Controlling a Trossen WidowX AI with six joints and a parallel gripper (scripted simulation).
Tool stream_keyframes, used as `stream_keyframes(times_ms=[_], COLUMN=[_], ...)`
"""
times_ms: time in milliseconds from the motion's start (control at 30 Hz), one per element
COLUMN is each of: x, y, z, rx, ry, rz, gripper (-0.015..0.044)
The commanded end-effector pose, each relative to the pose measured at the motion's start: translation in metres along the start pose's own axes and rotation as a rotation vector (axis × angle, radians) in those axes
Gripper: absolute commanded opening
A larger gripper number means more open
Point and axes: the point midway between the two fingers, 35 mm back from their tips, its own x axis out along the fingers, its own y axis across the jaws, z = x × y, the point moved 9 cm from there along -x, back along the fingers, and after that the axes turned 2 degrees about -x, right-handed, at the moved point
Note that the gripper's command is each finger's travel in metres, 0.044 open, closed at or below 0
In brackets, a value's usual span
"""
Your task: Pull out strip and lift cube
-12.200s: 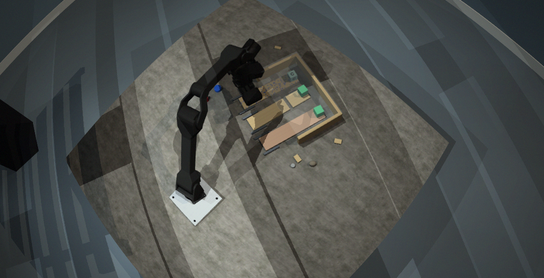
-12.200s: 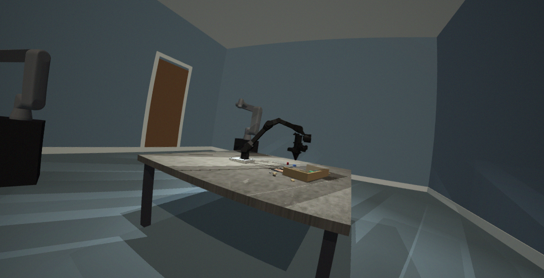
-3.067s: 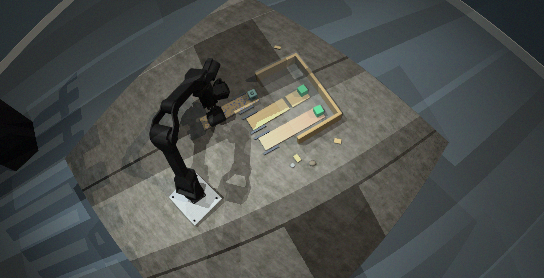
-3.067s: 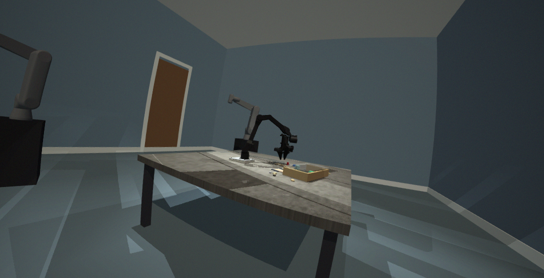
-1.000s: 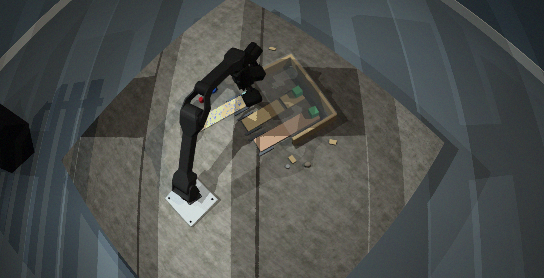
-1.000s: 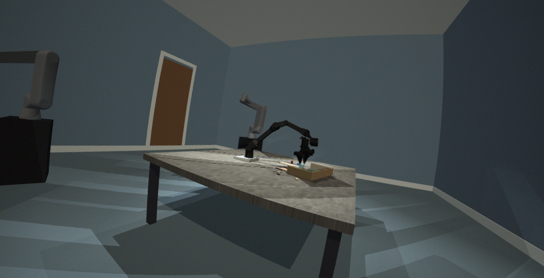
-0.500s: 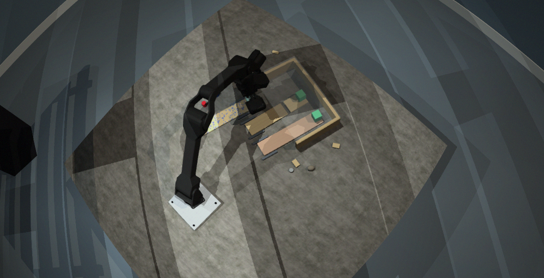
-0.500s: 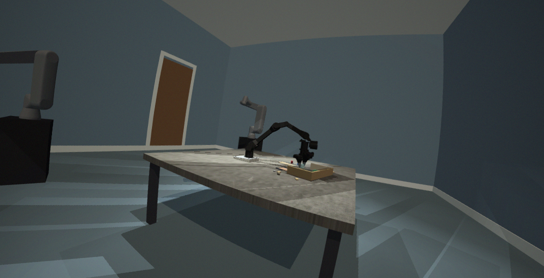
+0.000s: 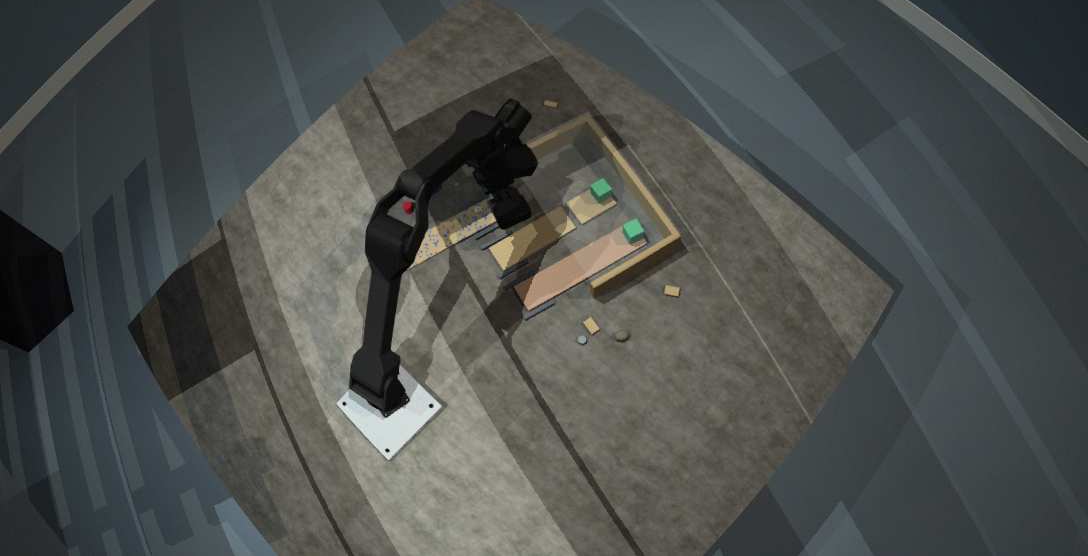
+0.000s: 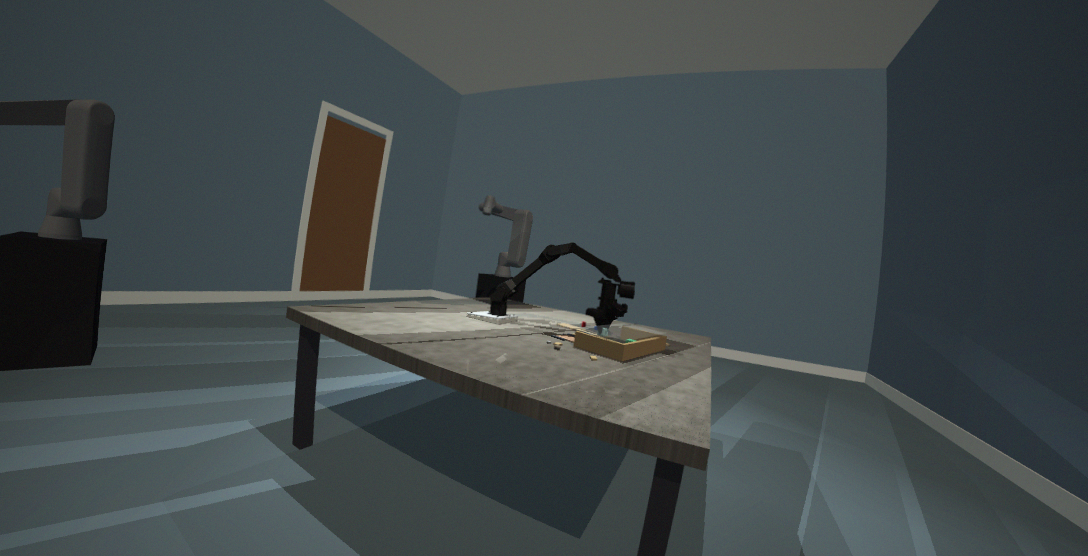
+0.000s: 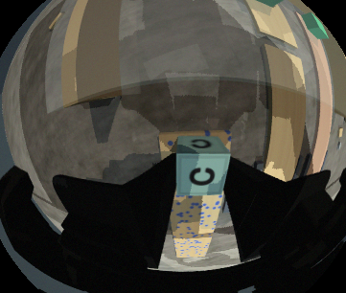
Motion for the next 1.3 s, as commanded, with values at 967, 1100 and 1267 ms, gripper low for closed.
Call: stream_keyframes(times_ms=[967,1100,1267], x=[-0.043,-0.043,-0.041], y=[-0.056,-0.064,-0.074], z=[-0.082,-0.093,-0.108], rx=[-0.001,-0.001,-0.001], ry=[0.002,0.003,0.005], rz=[-0.008,-0.008,-0.009], gripper=[0.0,0.0,0.0])
